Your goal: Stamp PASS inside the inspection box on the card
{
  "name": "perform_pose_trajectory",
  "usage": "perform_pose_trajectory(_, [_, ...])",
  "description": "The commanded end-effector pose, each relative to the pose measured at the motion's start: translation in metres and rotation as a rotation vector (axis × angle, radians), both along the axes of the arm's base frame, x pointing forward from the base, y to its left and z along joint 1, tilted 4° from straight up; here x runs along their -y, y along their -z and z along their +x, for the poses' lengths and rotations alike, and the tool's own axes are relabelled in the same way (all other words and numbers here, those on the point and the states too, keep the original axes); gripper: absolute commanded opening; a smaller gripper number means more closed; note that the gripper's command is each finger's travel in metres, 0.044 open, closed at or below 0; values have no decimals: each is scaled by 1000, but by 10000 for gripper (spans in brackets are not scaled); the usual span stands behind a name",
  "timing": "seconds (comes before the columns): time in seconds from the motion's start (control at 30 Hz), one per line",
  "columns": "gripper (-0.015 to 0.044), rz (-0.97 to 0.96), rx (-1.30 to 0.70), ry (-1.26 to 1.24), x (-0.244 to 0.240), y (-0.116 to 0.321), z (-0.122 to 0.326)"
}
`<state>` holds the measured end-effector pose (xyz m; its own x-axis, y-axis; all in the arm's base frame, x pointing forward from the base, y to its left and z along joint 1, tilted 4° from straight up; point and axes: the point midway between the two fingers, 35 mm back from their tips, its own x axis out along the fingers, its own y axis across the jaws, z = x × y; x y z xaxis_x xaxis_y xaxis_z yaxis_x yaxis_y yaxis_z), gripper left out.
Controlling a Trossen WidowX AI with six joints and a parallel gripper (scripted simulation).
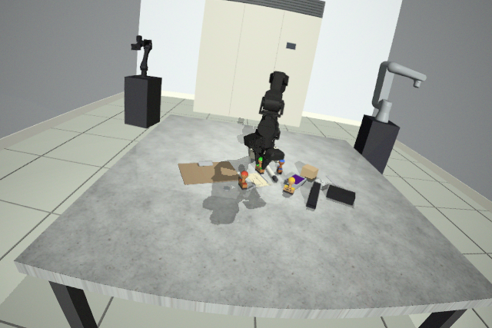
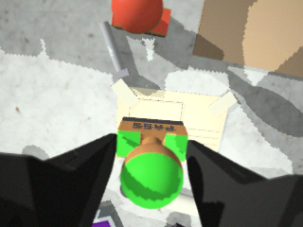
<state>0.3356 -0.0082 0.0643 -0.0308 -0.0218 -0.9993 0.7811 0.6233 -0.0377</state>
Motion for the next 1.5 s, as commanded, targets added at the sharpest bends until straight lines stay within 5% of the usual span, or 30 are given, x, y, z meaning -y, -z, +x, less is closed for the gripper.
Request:
perform_pose_trajectory(0.0, [0, -3, -9, 3, 1, 6, -1])
perform_pose_trajectory(1.47, [0, -5, -8, 3, 1, 35, -4])
